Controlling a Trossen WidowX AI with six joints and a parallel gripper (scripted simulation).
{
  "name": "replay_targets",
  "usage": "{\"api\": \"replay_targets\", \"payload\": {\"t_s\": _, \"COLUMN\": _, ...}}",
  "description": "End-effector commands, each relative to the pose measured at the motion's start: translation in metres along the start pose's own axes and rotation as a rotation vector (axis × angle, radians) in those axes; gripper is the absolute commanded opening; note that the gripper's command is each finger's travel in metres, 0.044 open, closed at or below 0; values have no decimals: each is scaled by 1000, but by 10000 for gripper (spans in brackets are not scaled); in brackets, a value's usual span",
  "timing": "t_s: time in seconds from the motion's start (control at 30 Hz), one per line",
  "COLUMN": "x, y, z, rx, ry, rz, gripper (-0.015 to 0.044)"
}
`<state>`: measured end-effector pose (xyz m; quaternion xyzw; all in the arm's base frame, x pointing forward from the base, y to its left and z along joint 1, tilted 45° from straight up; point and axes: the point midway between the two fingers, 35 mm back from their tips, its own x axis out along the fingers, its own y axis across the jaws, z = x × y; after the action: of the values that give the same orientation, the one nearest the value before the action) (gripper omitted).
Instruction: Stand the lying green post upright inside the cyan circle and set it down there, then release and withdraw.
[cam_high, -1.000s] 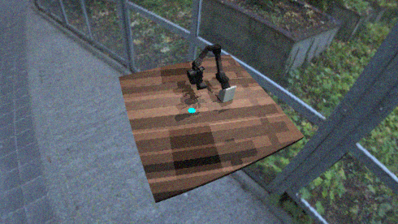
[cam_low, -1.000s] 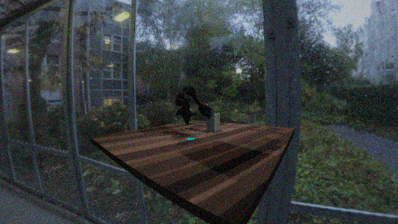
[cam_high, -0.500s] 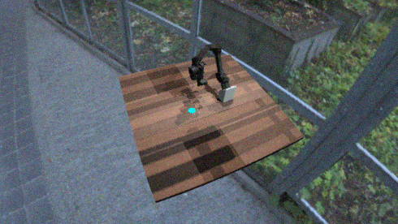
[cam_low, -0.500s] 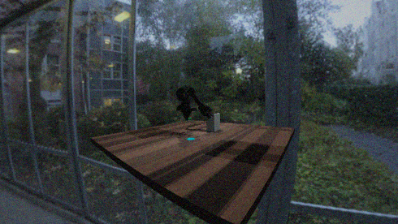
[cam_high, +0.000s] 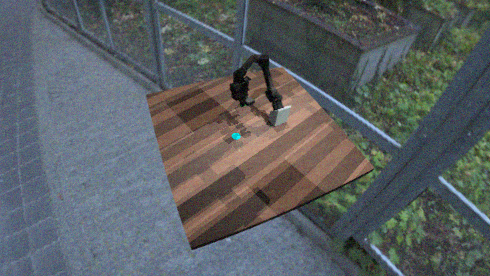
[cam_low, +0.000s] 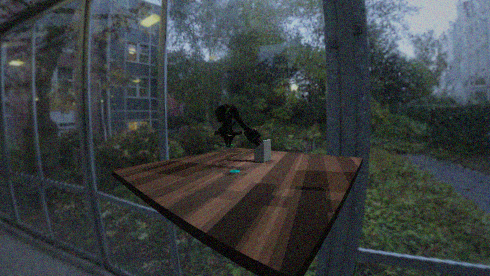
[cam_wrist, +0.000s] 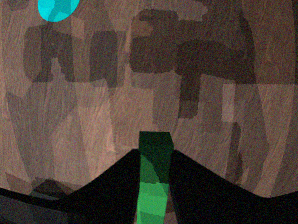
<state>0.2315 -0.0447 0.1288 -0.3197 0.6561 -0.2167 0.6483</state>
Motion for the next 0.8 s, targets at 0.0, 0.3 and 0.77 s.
{"api": "replay_targets", "payload": {"t_s": 0.0, "x": -3, "y": 6, "z": 13, "rx": -83, "ry": 0, "rz": 5, "gripper": 23}}
{"api": "replay_targets", "payload": {"t_s": 0.3, "x": -8, "y": 20, "z": 36, "rx": -239, "ry": -3, "rz": 7, "gripper": 23}}
{"api": "replay_targets", "payload": {"t_s": 0.77, "x": -13, "y": 46, "z": 69, "rx": -481, "ry": -6, "rz": 9, "gripper": 23}}
